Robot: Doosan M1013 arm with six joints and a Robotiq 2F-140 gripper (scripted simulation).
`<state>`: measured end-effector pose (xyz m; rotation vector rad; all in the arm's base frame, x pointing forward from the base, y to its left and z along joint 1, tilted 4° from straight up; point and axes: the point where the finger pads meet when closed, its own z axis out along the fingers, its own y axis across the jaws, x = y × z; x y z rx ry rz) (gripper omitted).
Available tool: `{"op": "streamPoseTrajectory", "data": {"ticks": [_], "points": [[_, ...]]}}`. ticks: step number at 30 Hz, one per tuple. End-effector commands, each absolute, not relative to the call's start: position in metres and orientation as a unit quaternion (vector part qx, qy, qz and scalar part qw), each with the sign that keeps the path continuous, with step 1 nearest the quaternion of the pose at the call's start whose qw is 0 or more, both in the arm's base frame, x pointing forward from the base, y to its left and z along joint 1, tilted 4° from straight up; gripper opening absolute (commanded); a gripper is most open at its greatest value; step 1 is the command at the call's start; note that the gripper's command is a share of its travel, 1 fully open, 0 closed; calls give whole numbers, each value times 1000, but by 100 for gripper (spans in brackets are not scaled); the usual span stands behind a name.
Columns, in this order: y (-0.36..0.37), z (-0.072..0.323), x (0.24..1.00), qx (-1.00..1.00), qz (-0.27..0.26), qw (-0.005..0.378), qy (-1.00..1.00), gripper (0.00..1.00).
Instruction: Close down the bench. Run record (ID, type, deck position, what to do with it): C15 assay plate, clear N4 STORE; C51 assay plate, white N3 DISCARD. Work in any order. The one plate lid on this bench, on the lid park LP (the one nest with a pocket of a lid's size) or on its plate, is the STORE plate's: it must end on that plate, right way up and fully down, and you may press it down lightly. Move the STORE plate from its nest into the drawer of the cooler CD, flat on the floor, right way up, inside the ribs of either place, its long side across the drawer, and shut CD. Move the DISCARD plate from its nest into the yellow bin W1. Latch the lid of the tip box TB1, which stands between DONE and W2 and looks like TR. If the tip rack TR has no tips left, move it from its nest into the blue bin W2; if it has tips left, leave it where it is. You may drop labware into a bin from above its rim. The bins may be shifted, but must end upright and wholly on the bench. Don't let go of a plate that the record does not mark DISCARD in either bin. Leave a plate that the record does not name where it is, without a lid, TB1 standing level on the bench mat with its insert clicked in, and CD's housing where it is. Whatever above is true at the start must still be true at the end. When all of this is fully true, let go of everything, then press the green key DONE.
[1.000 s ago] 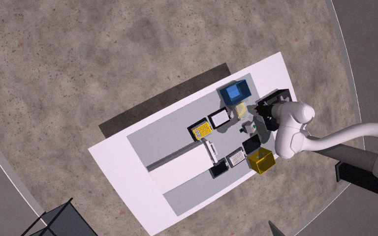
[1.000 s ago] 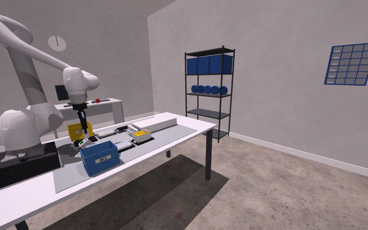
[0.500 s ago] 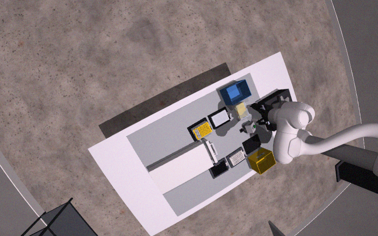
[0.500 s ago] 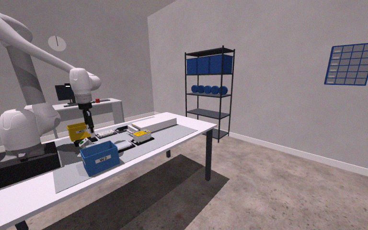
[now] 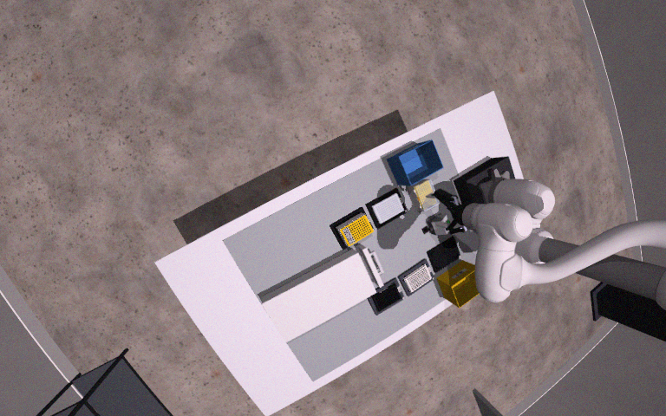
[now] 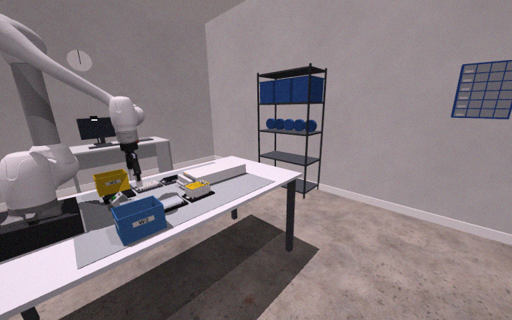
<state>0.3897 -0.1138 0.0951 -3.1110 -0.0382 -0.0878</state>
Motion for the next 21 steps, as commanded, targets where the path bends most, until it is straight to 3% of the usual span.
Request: {"op": "streamPoseTrajectory", "data": {"ticks": [1, 21], "points": [[-106, 94, 405, -999, -28, 14, -12, 87], [-74, 90, 469, -999, -28, 14, -12, 87]]}}
